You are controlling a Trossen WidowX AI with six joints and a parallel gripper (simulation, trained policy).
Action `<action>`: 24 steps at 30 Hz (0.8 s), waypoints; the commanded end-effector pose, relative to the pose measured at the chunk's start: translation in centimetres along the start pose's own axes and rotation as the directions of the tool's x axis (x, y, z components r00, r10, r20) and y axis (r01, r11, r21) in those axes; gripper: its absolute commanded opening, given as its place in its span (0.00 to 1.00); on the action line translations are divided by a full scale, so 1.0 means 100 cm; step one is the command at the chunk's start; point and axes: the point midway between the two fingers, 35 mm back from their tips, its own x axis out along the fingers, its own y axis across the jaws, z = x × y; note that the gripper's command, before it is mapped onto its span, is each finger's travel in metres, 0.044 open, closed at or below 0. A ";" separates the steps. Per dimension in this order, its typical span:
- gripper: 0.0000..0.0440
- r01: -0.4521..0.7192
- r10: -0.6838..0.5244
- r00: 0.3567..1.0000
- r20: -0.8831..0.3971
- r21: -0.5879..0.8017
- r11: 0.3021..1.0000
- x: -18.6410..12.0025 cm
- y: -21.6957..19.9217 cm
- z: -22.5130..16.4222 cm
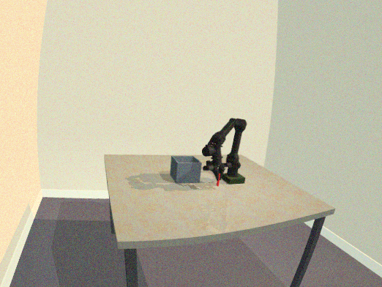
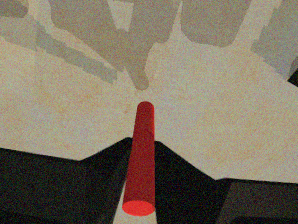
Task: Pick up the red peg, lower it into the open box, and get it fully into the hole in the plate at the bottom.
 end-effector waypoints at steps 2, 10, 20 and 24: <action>0.00 -0.059 0.059 0.998 -0.032 -0.016 0.998 -0.016 0.009 -0.007; 0.00 -0.161 0.159 0.986 -0.048 -0.060 0.985 -0.053 0.023 -0.012; 0.00 -0.290 0.291 0.957 0.000 -0.107 0.951 -0.108 0.035 -0.001; 0.00 -0.331 0.337 0.941 0.041 -0.113 0.937 -0.129 0.040 0.010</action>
